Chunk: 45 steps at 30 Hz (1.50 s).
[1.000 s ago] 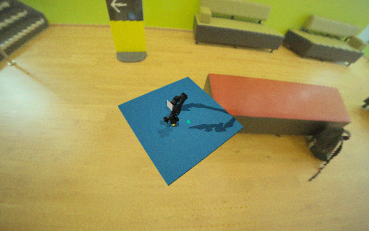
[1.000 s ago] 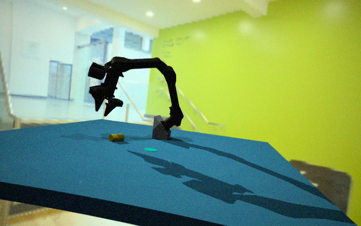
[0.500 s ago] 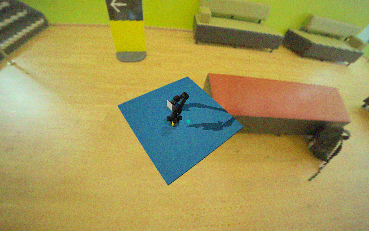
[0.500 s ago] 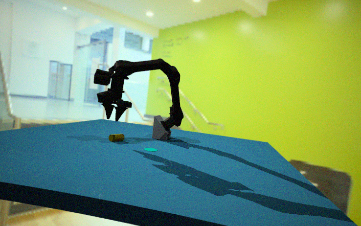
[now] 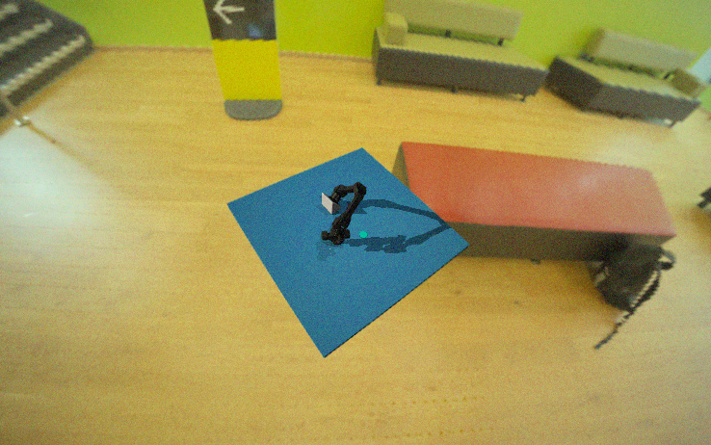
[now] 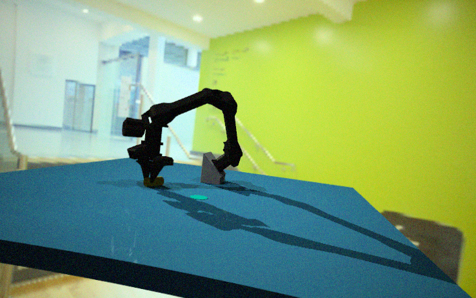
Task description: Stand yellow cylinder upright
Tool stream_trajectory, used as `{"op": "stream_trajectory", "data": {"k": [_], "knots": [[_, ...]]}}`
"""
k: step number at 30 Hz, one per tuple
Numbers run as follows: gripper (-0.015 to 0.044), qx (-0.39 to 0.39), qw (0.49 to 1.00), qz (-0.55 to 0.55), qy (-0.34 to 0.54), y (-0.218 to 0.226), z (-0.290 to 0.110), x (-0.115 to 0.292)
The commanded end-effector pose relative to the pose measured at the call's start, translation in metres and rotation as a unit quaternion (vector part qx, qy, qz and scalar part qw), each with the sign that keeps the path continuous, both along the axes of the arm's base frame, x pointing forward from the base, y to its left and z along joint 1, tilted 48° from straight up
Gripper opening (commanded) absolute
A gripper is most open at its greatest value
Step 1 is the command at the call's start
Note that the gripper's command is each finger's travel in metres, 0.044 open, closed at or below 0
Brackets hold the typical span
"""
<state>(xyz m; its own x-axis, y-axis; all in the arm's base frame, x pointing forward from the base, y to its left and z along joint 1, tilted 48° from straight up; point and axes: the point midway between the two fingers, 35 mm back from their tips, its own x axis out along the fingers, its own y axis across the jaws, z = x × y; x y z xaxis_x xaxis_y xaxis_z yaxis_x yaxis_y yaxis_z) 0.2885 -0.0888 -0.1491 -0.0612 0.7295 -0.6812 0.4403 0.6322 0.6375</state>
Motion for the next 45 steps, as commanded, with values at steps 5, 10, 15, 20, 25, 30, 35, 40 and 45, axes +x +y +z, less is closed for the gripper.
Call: {"op": "stream_trajectory", "data": {"k": [5,10,15,20,25,30,35,40,45], "knots": [[0.0105,0.000,1.000,0.000,0.000,0.000,0.001,0.001],[0.0105,-0.001,1.000,-0.001,0.000,-0.012,0.010,0.004],[0.0105,-0.001,1.000,-0.001,0.000,-0.024,0.020,0.006],[0.0105,-0.002,1.000,-0.001,0.000,-0.036,0.030,0.008],[0.0105,-0.002,1.000,-0.001,0.000,-0.047,0.041,0.009],[0.0105,-0.002,1.000,-0.001,0.000,-0.059,0.052,0.009],[0.0105,-0.002,1.000,-0.001,0.001,-0.070,0.064,0.008],[0.0105,-0.002,1.000,0.000,0.001,-0.080,0.075,0.007],[0.0105,-0.002,1.000,0.000,0.000,-0.076,0.081,0.011]]}}
